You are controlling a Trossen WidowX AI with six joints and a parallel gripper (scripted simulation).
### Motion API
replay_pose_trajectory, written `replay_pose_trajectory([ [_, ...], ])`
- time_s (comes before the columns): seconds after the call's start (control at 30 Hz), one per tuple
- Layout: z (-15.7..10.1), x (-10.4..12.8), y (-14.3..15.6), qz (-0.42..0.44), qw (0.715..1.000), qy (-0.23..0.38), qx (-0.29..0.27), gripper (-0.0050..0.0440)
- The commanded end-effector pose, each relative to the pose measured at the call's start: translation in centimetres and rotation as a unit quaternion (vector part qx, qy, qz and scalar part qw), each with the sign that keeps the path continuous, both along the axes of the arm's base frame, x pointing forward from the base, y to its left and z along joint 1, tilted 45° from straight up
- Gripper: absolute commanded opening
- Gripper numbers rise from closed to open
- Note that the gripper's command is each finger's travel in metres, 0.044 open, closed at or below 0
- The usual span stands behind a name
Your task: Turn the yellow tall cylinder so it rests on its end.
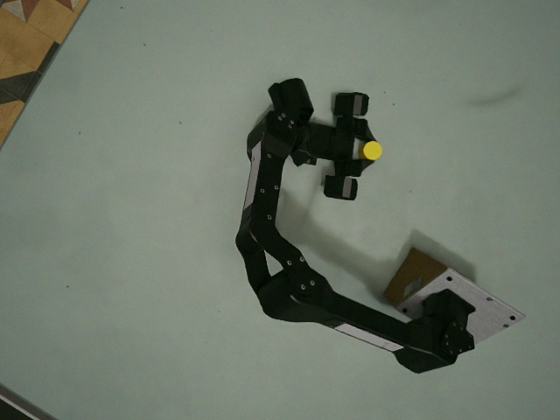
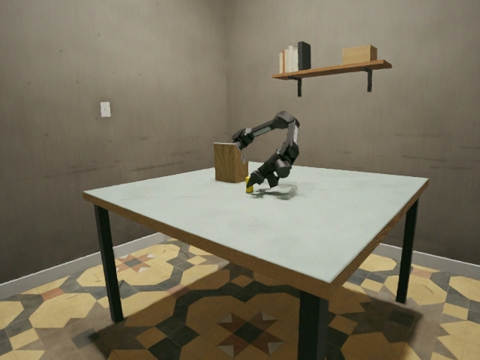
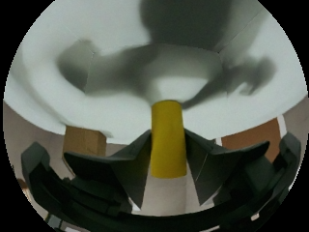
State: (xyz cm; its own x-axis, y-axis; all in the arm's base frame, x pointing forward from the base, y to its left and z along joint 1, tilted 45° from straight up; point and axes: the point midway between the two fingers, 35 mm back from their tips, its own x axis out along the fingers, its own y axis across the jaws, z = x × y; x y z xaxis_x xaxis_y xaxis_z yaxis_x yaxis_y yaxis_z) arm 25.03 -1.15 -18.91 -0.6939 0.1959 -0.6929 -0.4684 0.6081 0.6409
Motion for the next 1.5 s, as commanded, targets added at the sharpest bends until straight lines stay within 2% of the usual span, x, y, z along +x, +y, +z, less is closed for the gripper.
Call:
replay_pose_trajectory([
  [0.0,-0.13,0.27,0.02,-0.001,1.000,-0.004,-0.002,0.0125],
  [0.9,-0.18,0.27,0.08,-0.001,1.000,-0.004,-0.002,0.0125],
  [0.93,-0.18,0.27,0.08,-0.001,1.000,-0.004,-0.002,0.0440],
  [1.47,-0.17,0.26,0.08,-0.001,1.000,-0.003,-0.002,0.0440],
])
